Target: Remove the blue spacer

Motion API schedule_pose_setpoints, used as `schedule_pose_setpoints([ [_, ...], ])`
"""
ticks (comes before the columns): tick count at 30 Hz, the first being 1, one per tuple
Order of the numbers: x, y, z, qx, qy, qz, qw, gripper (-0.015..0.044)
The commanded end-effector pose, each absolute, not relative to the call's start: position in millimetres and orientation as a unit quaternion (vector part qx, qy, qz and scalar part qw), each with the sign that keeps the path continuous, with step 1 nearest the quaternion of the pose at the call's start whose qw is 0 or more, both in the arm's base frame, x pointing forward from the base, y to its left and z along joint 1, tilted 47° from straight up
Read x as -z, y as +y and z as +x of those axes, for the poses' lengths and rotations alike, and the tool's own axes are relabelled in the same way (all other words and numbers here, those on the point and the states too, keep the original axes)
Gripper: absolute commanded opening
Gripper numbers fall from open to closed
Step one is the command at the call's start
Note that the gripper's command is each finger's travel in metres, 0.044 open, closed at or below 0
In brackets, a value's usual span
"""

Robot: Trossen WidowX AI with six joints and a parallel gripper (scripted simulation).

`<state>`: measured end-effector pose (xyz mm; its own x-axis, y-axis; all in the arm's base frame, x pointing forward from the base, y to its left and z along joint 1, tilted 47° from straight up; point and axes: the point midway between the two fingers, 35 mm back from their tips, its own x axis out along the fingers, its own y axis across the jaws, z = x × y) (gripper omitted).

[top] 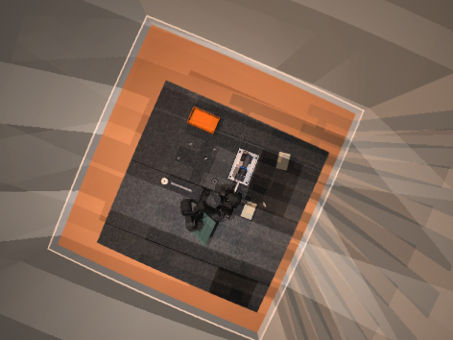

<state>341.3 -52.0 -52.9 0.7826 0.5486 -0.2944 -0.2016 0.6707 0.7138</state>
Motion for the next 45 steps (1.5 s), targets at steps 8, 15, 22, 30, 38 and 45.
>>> schedule_pose_setpoints([
  [8, 51.9, -51.0, 347.0, -0.215, 0.251, 0.346, 0.878, 0.0000],
  [15, 51.6, -50.5, 349.6, -0.215, 0.251, 0.346, 0.878, 0.0000],
  [22, 51.4, -49.8, 352.3, -0.215, 0.251, 0.346, 0.878, 0.0000],
  [30, 51.2, -49.1, 355.3, -0.215, 0.251, 0.346, 0.878, 0.0000],
  [38, 51.0, -48.2, 358.3, -0.215, 0.250, 0.346, 0.878, 0.0000],
  [45, 50.8, -47.3, 360.9, -0.215, 0.250, 0.346, 0.878, 0.0000],
])
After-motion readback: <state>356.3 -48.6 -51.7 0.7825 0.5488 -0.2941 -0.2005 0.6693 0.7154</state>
